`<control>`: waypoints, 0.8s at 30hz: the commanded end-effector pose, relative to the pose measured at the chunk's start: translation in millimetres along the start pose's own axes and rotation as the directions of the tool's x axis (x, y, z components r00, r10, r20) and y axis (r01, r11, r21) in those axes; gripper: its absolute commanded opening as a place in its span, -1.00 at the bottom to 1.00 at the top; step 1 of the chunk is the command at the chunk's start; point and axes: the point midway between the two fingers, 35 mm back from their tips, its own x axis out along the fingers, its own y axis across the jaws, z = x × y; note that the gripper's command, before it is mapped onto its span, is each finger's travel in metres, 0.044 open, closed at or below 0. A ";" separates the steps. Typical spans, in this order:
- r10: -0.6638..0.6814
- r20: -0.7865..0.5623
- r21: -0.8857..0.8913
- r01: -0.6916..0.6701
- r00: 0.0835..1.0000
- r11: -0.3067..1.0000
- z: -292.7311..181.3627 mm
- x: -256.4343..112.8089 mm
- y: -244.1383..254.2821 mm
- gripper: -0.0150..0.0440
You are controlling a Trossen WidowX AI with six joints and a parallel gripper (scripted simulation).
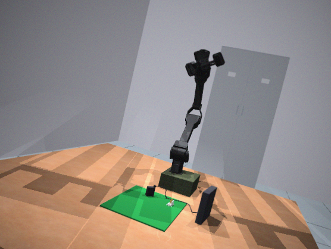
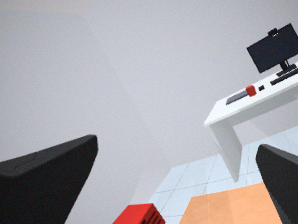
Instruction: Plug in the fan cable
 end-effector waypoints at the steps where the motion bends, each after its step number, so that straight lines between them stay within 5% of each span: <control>1: -0.155 -0.125 0.065 0.164 0.980 0.984 -18.1 54.4 -46.3 1.00; 12: -0.426 -0.412 0.151 0.521 0.805 0.840 -88.1 141.3 -160.8 1.00; 24: -0.619 -0.722 -0.047 0.870 0.310 0.491 -206.1 148.0 -297.2 1.00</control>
